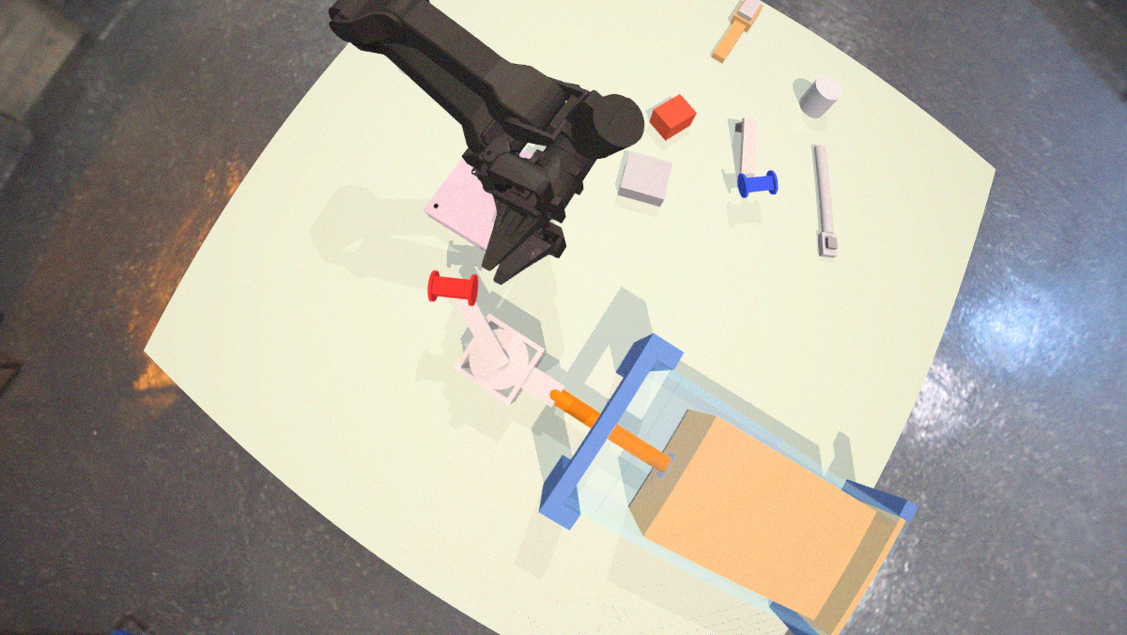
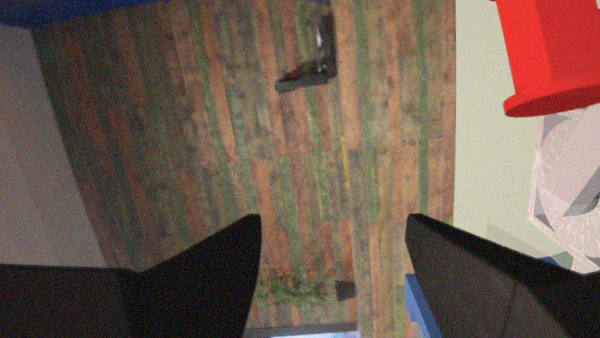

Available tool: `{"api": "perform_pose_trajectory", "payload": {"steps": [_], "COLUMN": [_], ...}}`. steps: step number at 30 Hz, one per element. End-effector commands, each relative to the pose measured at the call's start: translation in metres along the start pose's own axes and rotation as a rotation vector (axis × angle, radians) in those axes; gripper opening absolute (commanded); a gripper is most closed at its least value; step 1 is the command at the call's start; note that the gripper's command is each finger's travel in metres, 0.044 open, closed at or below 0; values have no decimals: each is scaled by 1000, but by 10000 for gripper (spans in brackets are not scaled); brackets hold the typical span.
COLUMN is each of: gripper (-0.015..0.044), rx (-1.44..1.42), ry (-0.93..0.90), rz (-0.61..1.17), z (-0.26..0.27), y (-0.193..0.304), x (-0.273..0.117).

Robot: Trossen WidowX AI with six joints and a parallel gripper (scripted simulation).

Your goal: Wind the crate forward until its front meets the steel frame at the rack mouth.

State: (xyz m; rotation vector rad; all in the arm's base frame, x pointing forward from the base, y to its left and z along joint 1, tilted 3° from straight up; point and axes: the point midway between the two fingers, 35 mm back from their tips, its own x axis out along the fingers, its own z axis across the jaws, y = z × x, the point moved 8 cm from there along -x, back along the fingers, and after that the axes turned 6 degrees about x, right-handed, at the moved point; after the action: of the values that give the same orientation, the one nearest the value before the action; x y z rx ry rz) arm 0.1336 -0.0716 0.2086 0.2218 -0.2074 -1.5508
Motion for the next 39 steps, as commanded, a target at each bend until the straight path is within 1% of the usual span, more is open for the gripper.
{"api": "perform_pose_trajectory", "payload": {"steps": [1, 21, 22, 25, 28, 32, 36, 39], "gripper": [240, 240, 266, 187, 109, 4, 0, 0], "rx": [1, 1, 0, -45, -148, -286, -350, -335], "ry": [0, 0, 0, 37, 149, 402, 715, 974], "rz": [0, 0, 0, 16, 44, 50, 7, -54], "z": [0, 0, 0, 3, 10, 20, 30, 42], "y": [0, 0, 0, 7, 20, 33, 33, 28], "x": [0, 0, 0, 5, 19, 43, 62, 71]}}
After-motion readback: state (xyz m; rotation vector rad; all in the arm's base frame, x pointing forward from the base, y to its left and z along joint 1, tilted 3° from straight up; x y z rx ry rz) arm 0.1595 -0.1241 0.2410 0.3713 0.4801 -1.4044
